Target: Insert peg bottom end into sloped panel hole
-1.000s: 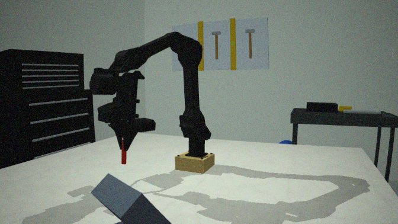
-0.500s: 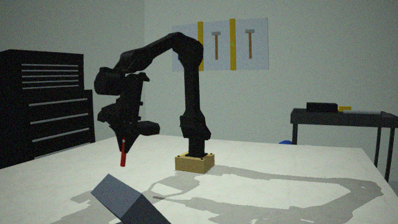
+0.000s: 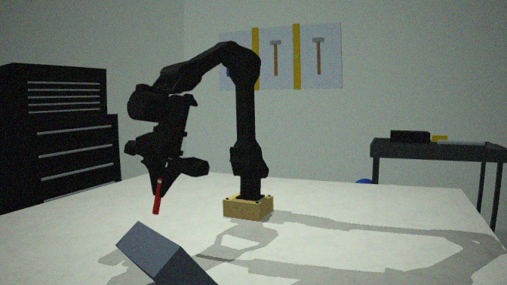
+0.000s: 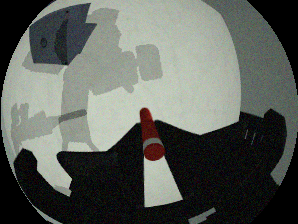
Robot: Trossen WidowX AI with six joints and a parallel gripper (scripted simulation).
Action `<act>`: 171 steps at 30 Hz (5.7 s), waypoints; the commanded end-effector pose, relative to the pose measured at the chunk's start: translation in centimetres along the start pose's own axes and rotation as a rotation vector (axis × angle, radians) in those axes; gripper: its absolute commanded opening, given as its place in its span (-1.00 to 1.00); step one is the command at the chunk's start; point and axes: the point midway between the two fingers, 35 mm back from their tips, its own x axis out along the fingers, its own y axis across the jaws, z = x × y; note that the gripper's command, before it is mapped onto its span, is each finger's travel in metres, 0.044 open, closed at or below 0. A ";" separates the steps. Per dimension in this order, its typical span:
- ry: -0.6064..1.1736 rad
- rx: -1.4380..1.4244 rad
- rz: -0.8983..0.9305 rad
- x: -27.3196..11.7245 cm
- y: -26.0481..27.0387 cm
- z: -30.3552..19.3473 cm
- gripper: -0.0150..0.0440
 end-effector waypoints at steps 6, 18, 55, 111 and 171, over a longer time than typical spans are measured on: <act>-0.028 -0.077 -0.037 -0.1 0.9 0.6 -0.49; -0.065 -0.165 -0.079 -0.2 2.1 1.5 -0.49; -0.185 -0.421 -0.210 -1.2 6.0 3.7 -0.49; -0.379 -0.758 -0.407 -3.6 13.0 5.5 -0.49; -0.542 -0.974 -0.558 -3.7 18.2 7.7 -0.49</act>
